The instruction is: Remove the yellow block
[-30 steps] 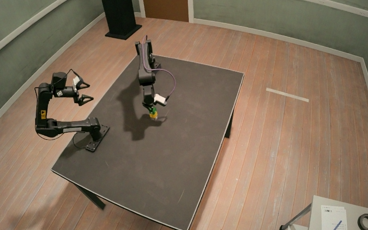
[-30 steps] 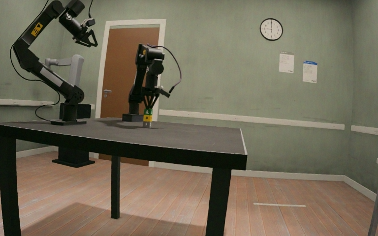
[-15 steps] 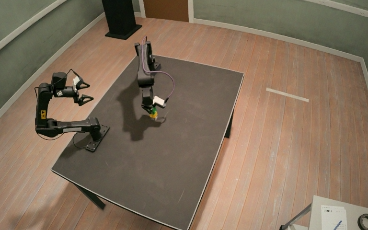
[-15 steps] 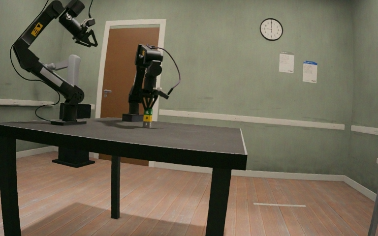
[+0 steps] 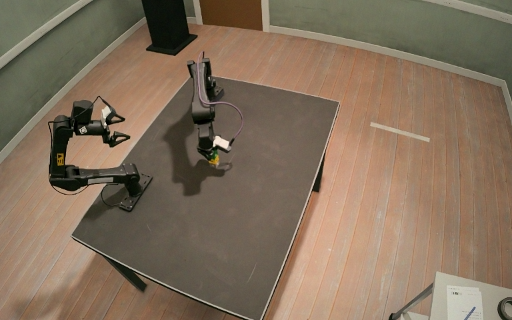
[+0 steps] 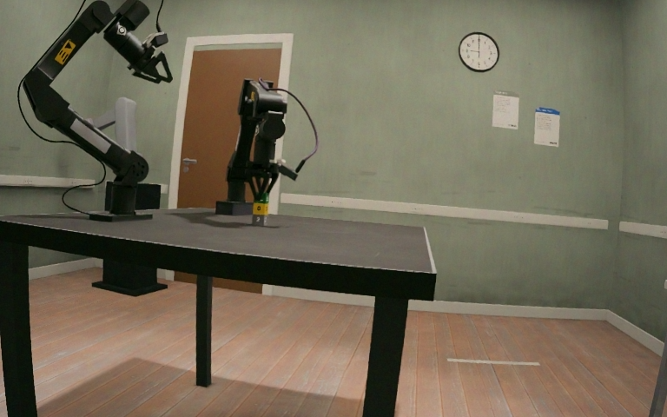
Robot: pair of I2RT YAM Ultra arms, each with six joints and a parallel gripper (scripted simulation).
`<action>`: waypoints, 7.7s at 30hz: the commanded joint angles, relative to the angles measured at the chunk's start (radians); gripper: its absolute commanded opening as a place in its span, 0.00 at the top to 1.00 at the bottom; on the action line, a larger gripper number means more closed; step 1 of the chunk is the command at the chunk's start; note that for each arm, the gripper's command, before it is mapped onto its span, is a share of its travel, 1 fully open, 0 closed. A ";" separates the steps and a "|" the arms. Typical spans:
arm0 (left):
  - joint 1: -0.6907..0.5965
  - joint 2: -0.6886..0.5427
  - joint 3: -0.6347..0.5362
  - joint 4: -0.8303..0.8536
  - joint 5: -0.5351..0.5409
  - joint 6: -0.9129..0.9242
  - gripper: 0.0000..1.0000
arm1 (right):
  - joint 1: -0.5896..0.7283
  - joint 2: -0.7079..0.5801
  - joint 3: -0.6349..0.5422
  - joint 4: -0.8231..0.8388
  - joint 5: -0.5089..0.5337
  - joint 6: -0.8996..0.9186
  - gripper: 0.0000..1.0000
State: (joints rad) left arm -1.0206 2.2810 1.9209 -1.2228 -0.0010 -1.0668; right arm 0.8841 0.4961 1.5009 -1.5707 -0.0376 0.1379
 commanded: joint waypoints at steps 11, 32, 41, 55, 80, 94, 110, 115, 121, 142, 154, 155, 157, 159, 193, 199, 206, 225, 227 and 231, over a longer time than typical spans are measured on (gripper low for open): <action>-0.010 -0.011 0.004 0.013 0.001 -0.008 0.54 | 0.004 -0.010 -0.014 0.003 0.005 0.006 0.00; -0.001 -0.027 0.030 -0.026 0.001 0.000 0.73 | 0.004 -0.010 -0.014 0.003 0.005 0.006 0.00; -0.001 -0.036 0.126 -0.129 0.001 0.001 0.73 | 0.004 -0.010 -0.014 0.003 0.005 0.006 0.00; 0.002 -0.275 -0.246 0.013 0.000 0.010 0.73 | 0.004 -0.010 -0.014 0.003 0.005 0.006 0.00; 0.011 -0.647 -0.664 0.028 0.000 0.005 0.73 | -0.151 0.534 -0.093 0.428 -0.010 -0.481 0.45; 0.011 -0.654 -0.670 0.028 -0.001 0.005 0.73 | -0.313 1.112 -0.120 0.571 -0.175 -0.836 0.45; 0.011 -0.654 -0.670 0.028 -0.001 0.005 0.73 | -0.244 1.328 -0.139 0.640 -0.180 -1.062 0.45; 0.011 -0.654 -0.670 0.028 -0.001 0.005 0.73 | -0.237 1.336 -0.138 0.641 -0.171 -1.049 0.45; 0.015 -0.659 -0.636 -0.001 -0.001 0.016 0.73 | -0.223 1.360 -0.140 0.668 -0.170 -1.042 0.45; 0.010 -0.649 -0.646 0.011 -0.001 0.010 0.73 | -0.210 1.398 -0.188 0.746 -0.168 -1.024 0.45; 0.010 -0.649 -0.646 0.011 -0.001 0.010 0.73 | -0.210 1.389 -0.188 0.743 -0.168 -1.024 0.57; 0.010 -0.649 -0.646 0.011 -0.001 0.010 0.73 | -0.216 1.389 -0.177 0.734 -0.168 -1.029 0.57; 0.010 -0.649 -0.646 0.011 -0.001 0.010 0.73 | -0.216 1.389 -0.177 0.734 -0.168 -1.029 0.60; 0.010 -0.649 -0.646 0.011 -0.001 0.010 0.73 | -0.216 1.389 -0.177 0.734 -0.168 -1.029 0.63; 0.010 -0.649 -0.646 0.011 -0.001 0.010 0.73 | -0.223 1.342 -0.084 0.608 -0.168 -1.042 0.73; 0.010 -0.649 -0.646 0.011 -0.001 0.010 0.73 | -0.233 1.298 -0.151 0.643 -0.166 -1.049 0.73; 0.010 -0.649 -0.646 0.011 -0.001 0.010 0.73 | -0.258 1.103 -0.401 0.691 -0.162 -1.062 0.73; 0.010 -0.649 -0.646 0.011 -0.001 0.010 0.73 | -0.272 0.911 -0.653 0.676 -0.175 -1.082 0.73; 0.010 -0.649 -0.646 0.011 -0.001 0.010 0.73 | -0.272 0.911 -0.653 0.676 -0.175 -1.082 0.73; 0.010 -0.649 -0.646 0.011 -0.001 0.010 0.73 | -0.272 0.923 -0.618 0.654 -0.175 -1.083 0.73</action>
State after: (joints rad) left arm -1.0206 1.6592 1.2617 -1.2102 -0.0010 -1.0595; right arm 0.6228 1.4445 0.8597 -0.9009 -0.1978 -0.9375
